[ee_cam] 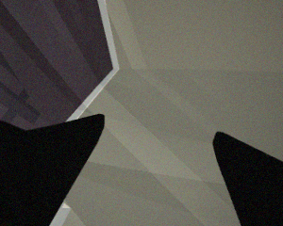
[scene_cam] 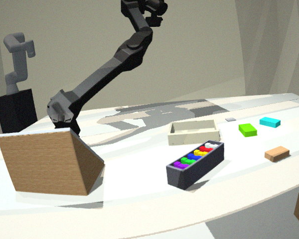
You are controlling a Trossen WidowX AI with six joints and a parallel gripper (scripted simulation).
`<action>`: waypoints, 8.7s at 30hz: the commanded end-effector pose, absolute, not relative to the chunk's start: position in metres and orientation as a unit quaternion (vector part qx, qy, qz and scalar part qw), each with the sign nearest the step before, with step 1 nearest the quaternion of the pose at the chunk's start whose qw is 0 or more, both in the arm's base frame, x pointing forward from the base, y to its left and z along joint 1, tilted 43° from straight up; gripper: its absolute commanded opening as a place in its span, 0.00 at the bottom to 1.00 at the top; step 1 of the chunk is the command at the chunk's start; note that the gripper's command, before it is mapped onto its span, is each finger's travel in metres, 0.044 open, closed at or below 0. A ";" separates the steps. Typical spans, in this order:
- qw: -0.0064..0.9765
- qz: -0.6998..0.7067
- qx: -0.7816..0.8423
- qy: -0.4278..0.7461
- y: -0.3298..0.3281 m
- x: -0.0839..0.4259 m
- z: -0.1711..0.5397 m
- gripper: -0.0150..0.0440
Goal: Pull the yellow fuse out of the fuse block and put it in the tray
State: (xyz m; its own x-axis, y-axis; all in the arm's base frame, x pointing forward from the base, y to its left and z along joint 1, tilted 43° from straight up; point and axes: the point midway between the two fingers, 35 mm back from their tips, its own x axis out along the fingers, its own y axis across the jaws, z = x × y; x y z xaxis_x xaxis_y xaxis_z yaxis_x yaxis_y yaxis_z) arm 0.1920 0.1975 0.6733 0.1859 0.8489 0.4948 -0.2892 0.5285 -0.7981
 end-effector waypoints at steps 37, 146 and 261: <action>0.498 -0.165 0.015 -0.851 -0.123 -0.122 0.726 0.38; 0.531 0.059 0.403 0.743 0.012 0.305 0.024 0.38; 0.531 0.059 0.402 0.743 0.006 0.307 0.030 0.25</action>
State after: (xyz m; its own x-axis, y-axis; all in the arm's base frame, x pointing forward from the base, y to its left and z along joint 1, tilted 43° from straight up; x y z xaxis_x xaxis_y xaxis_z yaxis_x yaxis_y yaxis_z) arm 0.3069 0.0072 0.0286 -0.1109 0.6629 -0.7404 0.5392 0.6660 0.5155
